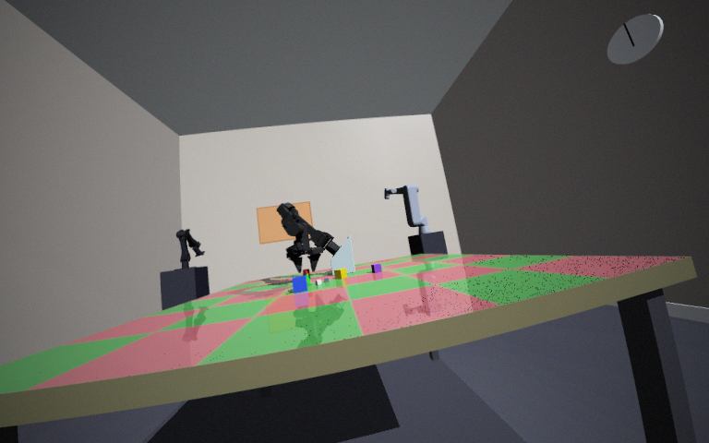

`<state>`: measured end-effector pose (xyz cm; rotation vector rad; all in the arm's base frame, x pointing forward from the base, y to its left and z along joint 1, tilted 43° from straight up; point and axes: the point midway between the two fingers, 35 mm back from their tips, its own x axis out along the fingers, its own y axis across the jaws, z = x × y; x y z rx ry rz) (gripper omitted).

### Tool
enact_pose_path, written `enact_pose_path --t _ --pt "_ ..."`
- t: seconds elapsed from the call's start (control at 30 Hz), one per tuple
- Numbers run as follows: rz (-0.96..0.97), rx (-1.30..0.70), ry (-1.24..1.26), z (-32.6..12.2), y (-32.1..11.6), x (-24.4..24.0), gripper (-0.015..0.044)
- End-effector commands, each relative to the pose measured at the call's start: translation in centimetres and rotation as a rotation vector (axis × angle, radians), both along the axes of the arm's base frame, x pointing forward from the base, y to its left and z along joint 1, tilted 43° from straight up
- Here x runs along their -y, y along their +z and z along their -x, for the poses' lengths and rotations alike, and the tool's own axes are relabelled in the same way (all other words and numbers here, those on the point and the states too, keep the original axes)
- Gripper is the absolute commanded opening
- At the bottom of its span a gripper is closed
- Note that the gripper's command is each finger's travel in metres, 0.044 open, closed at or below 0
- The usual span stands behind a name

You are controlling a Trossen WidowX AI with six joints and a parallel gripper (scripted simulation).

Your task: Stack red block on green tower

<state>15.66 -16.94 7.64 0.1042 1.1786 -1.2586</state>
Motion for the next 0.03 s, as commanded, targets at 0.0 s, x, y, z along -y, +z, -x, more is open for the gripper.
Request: enact_pose_path --t 0.0 --pt "0.0 0.0 0.0 0.01 -0.02 0.0 0.044"
